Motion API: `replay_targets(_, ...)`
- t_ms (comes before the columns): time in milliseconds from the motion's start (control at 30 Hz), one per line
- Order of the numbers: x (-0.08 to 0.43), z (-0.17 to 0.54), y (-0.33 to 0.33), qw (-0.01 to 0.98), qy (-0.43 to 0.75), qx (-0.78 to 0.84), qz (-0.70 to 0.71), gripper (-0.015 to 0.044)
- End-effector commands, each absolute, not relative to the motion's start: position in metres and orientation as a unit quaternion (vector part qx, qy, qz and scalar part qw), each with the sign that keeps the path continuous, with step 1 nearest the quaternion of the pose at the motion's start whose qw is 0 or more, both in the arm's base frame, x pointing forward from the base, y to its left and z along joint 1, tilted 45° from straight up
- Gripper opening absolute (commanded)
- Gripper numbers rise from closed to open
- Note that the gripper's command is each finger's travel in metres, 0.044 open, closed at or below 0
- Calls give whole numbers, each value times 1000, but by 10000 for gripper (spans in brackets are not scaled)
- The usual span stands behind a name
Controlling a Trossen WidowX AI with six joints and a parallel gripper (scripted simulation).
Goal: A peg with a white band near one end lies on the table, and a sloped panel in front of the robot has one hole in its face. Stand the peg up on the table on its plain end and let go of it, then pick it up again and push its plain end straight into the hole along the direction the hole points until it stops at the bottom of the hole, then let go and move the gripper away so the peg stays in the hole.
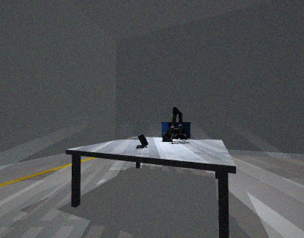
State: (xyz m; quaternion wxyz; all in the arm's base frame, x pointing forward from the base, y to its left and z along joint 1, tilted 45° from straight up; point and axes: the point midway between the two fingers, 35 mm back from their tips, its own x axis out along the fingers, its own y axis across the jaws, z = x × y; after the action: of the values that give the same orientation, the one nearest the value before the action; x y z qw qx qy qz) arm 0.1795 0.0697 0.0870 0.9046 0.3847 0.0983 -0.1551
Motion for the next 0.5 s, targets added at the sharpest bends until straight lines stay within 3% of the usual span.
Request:
replay_targets(0,178,86,71,905,99,385,-155,49)
replay_targets(467,176,86,72,906,90,383,-158,49)
